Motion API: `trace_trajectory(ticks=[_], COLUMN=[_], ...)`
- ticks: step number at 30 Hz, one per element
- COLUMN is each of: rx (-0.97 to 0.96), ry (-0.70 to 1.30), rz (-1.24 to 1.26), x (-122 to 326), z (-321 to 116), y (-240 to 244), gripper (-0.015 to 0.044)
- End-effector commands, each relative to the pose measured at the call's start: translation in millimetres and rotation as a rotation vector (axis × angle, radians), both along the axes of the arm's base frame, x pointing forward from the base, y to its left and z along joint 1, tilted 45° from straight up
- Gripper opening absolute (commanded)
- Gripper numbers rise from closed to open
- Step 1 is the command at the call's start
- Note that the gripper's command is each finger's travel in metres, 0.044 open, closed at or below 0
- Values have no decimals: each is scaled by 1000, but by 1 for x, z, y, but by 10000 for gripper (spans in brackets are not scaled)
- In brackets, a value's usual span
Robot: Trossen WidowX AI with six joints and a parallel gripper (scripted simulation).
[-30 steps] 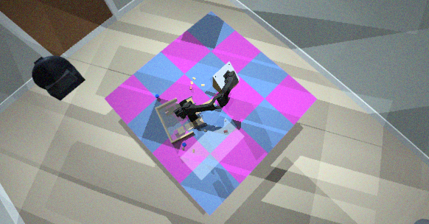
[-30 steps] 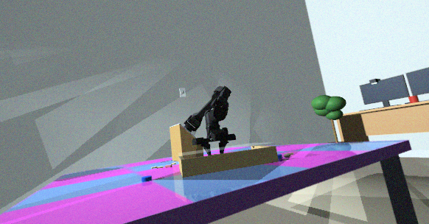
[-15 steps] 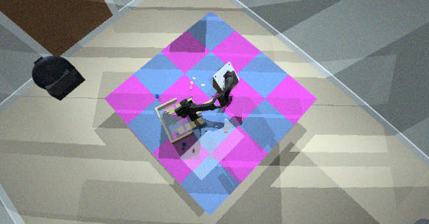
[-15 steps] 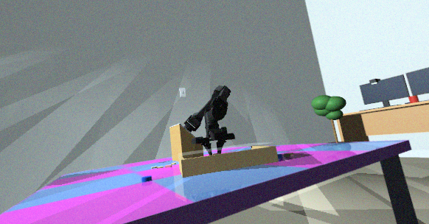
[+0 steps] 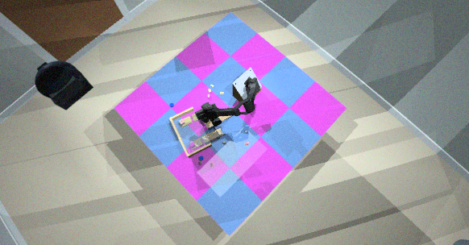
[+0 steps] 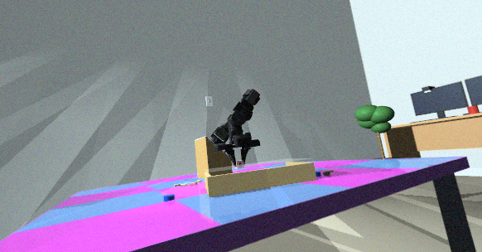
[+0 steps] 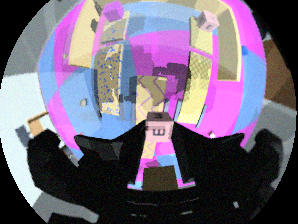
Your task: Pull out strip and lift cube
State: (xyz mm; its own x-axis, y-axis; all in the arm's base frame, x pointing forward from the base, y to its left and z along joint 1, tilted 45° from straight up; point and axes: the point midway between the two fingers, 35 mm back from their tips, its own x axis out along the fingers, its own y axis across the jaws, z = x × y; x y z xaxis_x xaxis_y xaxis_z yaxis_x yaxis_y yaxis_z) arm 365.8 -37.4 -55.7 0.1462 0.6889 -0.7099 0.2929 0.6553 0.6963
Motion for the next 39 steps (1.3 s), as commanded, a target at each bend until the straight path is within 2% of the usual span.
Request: trace_trajectory(ticks=[1, 18, 27, 39], rx=[-4, -3, -5, -5], ry=[-1, 2, 3, 2], rz=[4, 4, 4, 4], x=[-7, -61, -67, -67], z=[2, 3, 28, 28], y=[0, 13, -12, -12], gripper=[0, 0, 0, 0])
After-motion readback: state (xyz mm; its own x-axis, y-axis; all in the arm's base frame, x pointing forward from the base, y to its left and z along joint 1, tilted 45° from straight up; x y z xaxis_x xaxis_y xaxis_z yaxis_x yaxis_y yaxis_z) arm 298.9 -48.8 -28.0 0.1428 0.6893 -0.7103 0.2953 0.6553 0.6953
